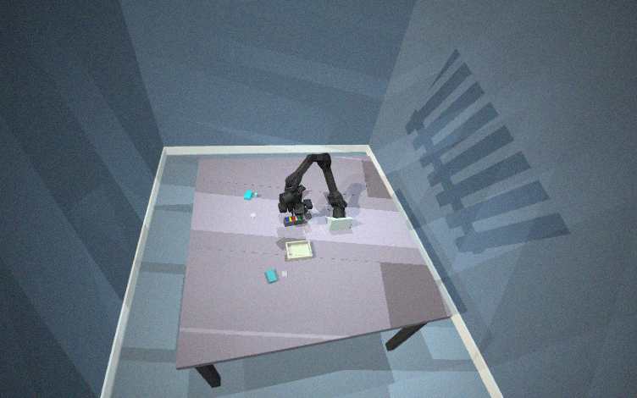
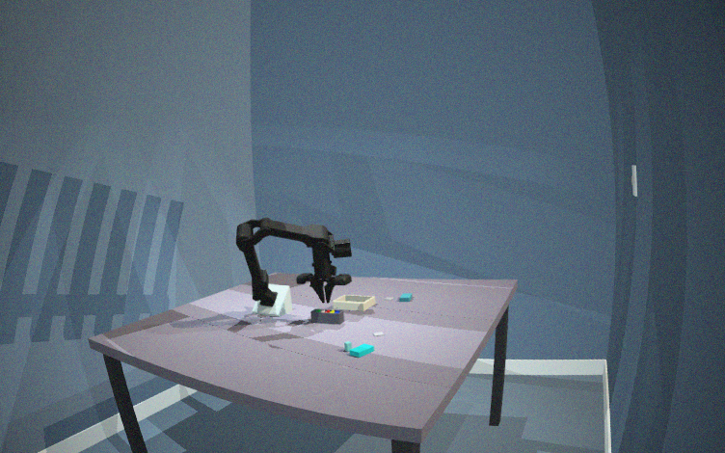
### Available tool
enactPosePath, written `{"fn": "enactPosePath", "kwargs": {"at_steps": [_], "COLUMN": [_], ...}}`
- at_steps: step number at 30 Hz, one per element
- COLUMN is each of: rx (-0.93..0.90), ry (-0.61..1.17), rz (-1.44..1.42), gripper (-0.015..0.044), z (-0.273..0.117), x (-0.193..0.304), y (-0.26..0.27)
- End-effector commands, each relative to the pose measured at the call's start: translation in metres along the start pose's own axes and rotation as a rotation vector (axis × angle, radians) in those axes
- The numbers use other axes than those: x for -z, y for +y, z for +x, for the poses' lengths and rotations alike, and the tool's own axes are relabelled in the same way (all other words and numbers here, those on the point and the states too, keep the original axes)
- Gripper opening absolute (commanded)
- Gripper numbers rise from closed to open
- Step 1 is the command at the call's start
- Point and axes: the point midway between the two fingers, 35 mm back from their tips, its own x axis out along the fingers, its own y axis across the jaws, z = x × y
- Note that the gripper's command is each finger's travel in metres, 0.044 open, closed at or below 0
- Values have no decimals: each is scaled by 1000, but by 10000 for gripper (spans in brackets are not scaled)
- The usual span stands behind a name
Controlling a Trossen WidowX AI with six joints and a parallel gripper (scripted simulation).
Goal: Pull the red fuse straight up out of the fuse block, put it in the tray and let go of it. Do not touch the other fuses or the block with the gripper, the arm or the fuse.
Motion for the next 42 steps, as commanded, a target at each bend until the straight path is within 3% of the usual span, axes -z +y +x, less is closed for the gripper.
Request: {"fn": "enactPosePath", "kwargs": {"at_steps": [1,42], "rx": [-4,-4], "ry": [1,3], "rz": [-7,-6], "gripper": [67,67], "z": [5,36], "x": [-1,1], "y": [0,-1]}}
